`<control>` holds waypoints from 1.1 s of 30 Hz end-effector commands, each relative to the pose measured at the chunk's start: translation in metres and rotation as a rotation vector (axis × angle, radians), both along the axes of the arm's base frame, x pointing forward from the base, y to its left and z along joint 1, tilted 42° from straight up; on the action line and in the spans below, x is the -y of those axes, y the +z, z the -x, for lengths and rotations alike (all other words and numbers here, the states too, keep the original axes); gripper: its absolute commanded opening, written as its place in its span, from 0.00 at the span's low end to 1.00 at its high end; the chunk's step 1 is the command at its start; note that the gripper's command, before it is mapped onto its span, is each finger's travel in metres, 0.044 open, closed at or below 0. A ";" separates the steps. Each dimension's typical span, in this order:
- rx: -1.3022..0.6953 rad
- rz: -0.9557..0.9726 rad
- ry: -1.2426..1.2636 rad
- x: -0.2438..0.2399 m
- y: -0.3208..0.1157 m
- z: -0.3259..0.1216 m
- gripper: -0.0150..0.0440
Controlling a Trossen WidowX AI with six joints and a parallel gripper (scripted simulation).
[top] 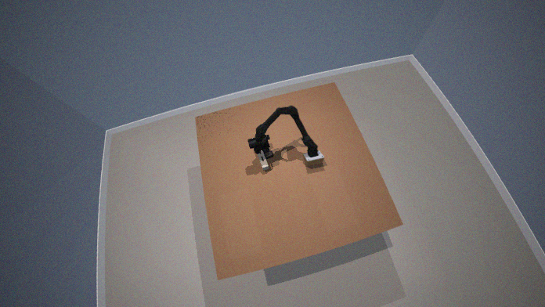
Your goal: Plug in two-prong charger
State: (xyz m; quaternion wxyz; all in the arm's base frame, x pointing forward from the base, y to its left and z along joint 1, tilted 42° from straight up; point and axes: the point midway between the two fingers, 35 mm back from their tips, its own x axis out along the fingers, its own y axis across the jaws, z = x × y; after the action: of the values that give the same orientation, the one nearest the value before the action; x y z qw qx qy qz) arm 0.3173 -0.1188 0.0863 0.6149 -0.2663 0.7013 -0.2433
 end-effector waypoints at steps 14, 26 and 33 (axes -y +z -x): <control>-0.002 0.001 0.003 0.001 0.002 0.014 1.00; -0.003 0.001 0.003 0.001 0.003 0.028 1.00; -0.003 0.001 0.003 0.002 0.004 0.036 1.00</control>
State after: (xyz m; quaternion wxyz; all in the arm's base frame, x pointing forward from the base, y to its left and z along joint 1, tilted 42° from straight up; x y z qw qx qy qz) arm 0.2852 -0.1198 0.0900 0.6149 -0.2663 0.7014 -0.2428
